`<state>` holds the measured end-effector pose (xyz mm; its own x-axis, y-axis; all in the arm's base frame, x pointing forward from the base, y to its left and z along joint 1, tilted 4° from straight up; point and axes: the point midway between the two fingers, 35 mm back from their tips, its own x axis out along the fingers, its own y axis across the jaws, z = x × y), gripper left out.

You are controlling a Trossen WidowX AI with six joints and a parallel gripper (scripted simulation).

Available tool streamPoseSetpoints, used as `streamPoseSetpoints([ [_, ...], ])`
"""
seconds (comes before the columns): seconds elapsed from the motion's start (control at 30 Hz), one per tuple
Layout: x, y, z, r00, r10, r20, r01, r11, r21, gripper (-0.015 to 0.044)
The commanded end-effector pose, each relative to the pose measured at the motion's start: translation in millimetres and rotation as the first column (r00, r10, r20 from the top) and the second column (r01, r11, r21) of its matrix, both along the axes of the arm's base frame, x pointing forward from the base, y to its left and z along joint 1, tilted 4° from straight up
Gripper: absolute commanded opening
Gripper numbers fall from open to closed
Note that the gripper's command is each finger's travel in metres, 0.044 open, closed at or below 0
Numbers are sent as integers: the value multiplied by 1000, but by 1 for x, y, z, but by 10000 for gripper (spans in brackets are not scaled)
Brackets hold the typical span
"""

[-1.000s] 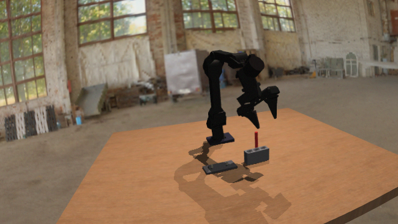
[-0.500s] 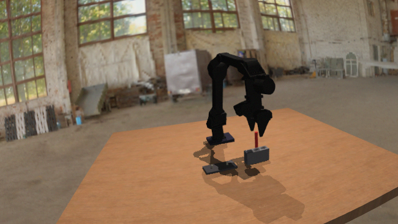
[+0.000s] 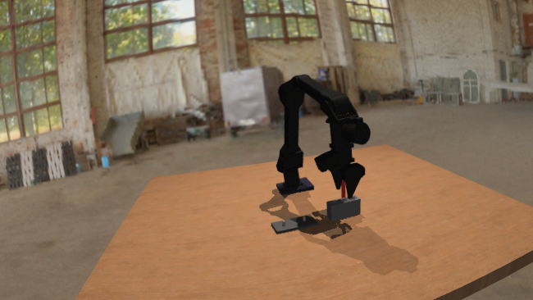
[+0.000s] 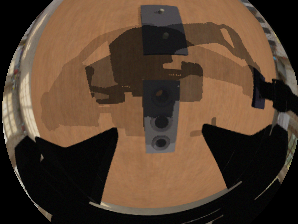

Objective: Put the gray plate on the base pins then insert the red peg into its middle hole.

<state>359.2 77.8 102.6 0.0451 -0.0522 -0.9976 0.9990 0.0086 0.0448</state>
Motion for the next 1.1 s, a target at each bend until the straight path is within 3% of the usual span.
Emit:
streamPoseSetpoints([
  [0.0,-1,-1,-6,1000,-4,-4,4,1000,-4,440],
  [1.07,1,-3,-58,1000,-4,-4,4,1000,-5,440],
])
